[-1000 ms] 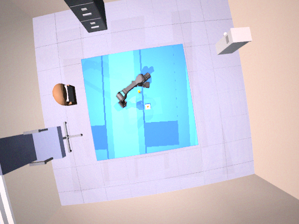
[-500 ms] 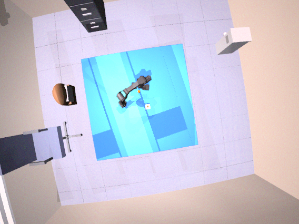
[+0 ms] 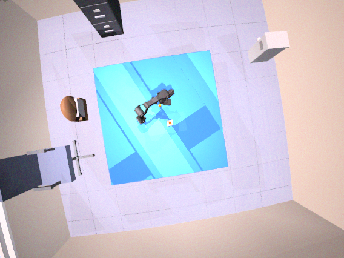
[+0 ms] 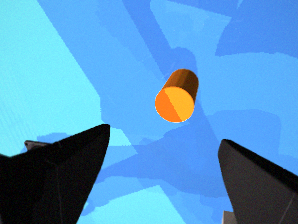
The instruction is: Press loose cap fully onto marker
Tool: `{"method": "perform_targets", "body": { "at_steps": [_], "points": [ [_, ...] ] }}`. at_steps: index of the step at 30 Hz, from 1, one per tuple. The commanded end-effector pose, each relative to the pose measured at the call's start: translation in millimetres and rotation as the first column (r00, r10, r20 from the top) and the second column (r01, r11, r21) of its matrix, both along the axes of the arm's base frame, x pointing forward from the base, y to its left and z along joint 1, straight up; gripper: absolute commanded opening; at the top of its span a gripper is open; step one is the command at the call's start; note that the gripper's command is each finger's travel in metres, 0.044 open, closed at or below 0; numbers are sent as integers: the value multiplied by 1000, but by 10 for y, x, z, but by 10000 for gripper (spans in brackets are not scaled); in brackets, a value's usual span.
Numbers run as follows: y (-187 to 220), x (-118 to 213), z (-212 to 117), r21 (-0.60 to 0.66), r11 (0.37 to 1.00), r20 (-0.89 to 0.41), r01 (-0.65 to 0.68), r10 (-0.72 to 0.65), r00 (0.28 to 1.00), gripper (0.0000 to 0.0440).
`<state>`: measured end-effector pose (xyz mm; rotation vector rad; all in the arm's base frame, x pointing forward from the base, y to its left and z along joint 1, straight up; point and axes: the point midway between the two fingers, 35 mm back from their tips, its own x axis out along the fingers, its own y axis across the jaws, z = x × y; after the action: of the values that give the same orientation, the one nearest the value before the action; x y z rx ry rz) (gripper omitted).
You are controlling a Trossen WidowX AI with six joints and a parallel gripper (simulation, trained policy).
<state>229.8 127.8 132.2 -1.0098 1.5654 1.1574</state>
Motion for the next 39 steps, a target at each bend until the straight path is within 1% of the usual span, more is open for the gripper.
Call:
{"method": "perform_targets", "body": {
  "at_steps": [1, 14, 30, 33, 38, 39],
  "points": [
    [-12, -17, -78, -2, 1000, -15, -12, 12, 1000, 289],
    [-18, -56, -340, 9, 998, -36, -58, 58, 998, 267],
    [-33, -104, -709, 17, 989, -40, -146, 146, 988, 228],
    [-41, -115, -743, 15, 987, -35, -162, 162, 986, 205],
    [-38, -70, -694, 20, 984, 8, -178, 178, 984, 80],
    [-43, -45, -674, 20, 984, 20, -179, 179, 984, 86]
  ]
}}
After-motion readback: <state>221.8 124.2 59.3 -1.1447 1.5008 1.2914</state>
